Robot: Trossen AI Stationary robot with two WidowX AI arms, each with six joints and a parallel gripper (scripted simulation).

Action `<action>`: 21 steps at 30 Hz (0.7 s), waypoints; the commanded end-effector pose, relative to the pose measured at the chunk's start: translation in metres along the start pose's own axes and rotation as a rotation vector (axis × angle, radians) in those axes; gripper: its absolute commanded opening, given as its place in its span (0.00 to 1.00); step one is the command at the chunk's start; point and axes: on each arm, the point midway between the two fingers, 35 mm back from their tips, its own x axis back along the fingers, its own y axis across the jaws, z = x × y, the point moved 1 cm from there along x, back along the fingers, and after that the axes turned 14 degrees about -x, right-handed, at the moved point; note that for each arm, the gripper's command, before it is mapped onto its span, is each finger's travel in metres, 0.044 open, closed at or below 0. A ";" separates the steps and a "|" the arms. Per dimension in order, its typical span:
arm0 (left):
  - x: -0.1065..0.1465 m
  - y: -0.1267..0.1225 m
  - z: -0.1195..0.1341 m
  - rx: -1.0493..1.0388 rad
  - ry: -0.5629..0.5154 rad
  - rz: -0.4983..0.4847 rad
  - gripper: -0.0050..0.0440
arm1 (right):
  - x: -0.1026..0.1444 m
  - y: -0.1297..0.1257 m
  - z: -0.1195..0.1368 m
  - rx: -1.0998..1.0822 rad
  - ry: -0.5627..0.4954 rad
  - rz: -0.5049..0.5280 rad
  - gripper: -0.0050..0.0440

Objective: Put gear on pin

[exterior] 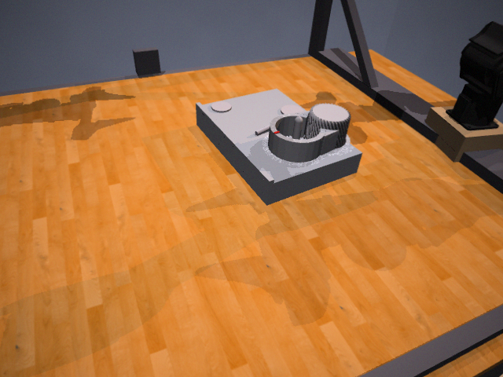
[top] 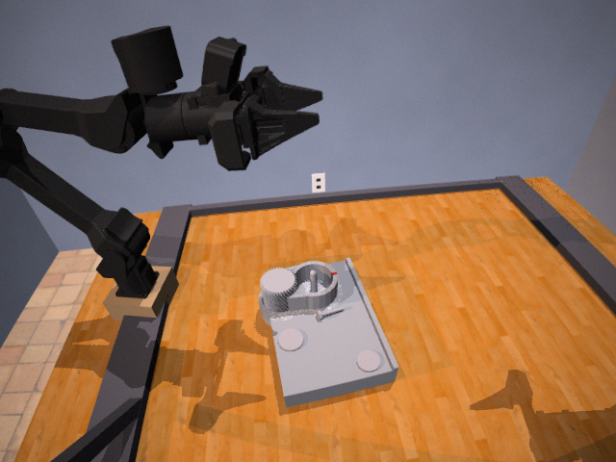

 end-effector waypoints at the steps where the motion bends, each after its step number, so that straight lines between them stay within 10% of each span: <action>1: 0.000 0.002 -0.006 0.004 -0.013 -0.004 0.86 | 0.001 0.002 -0.008 0.000 -0.022 -0.006 0.92; 21: 0.000 0.002 -0.010 0.005 -0.022 -0.004 0.86 | 0.001 0.002 -0.008 0.000 -0.022 -0.006 0.92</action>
